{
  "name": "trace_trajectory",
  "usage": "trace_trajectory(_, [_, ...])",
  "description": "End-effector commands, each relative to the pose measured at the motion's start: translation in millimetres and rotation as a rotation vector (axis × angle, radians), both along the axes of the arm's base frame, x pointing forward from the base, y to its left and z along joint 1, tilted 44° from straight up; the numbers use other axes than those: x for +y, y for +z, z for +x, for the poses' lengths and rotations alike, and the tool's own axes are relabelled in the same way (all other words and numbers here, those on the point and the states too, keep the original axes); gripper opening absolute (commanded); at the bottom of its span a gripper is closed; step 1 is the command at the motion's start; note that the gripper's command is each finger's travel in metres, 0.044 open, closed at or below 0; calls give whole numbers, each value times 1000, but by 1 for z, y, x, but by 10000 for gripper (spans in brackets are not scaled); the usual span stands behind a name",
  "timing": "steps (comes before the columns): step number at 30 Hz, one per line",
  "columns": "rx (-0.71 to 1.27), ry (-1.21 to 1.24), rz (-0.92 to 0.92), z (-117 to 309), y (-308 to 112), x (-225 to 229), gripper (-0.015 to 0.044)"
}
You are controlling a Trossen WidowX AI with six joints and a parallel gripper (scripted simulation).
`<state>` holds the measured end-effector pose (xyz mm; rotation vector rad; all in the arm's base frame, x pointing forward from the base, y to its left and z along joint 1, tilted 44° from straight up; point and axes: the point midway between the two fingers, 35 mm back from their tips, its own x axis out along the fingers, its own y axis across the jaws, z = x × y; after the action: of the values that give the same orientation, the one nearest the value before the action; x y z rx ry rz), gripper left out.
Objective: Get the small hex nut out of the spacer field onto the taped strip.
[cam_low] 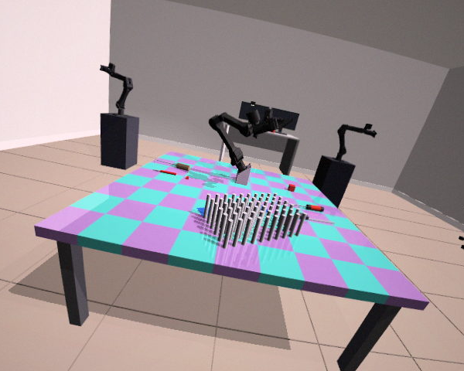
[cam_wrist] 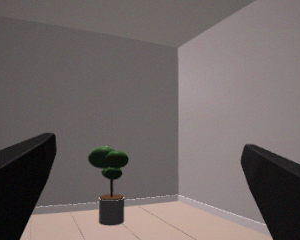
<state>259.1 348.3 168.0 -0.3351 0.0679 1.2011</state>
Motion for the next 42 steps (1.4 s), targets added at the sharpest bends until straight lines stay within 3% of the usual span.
trace_trajectory(1, [30, -231, -47, 54, -17, -51, 440])
trace_trajectory(10, [93, -718, -144, 132, -50, -188, 440])
trace_trajectory(19, [173, -1162, -235, 149, -78, -331, 440])
trace_trajectory(42, [174, -1170, -237, 149, -79, -334, 440])
